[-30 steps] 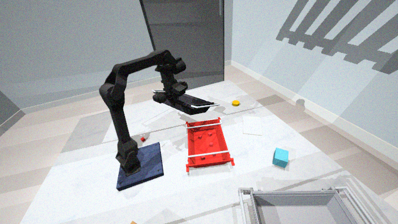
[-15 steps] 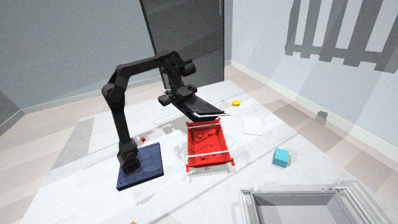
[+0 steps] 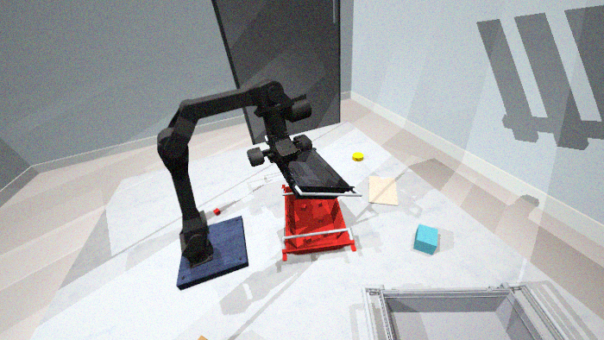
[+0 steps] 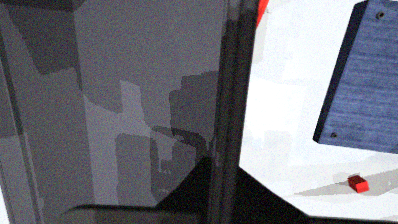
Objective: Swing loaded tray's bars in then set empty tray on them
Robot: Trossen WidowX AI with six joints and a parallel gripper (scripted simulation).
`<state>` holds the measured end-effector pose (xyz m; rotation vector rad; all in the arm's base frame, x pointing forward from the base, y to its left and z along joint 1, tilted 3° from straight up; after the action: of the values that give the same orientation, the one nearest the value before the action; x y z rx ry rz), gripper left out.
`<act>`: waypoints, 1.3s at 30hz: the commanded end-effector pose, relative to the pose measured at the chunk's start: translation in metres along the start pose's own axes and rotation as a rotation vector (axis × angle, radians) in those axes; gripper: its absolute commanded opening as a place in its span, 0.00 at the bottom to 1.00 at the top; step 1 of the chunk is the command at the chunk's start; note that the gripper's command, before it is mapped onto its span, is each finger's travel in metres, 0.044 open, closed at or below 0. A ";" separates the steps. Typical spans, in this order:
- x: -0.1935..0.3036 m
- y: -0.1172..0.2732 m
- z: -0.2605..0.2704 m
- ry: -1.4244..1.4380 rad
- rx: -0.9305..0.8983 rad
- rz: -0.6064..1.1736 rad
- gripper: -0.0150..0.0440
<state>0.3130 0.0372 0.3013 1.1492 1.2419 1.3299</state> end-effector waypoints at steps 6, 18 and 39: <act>-0.036 0.001 -0.001 -0.163 -0.009 0.002 0.25; -0.071 0.002 -0.006 -0.317 -0.010 0.002 0.25; -0.071 0.002 -0.006 -0.317 -0.010 0.002 0.25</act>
<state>0.3138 -0.0338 0.3002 1.2974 1.0119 1.1042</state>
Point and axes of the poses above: the point midway between the two fingers, 35 mm back from their tips, its own y axis back along the fingers, its own z axis across the jaws, x = y × z, the point moved 9 cm from there along y, back along the fingers, and after that the axes turned 8 degrees about y, right-handed, at the moved point
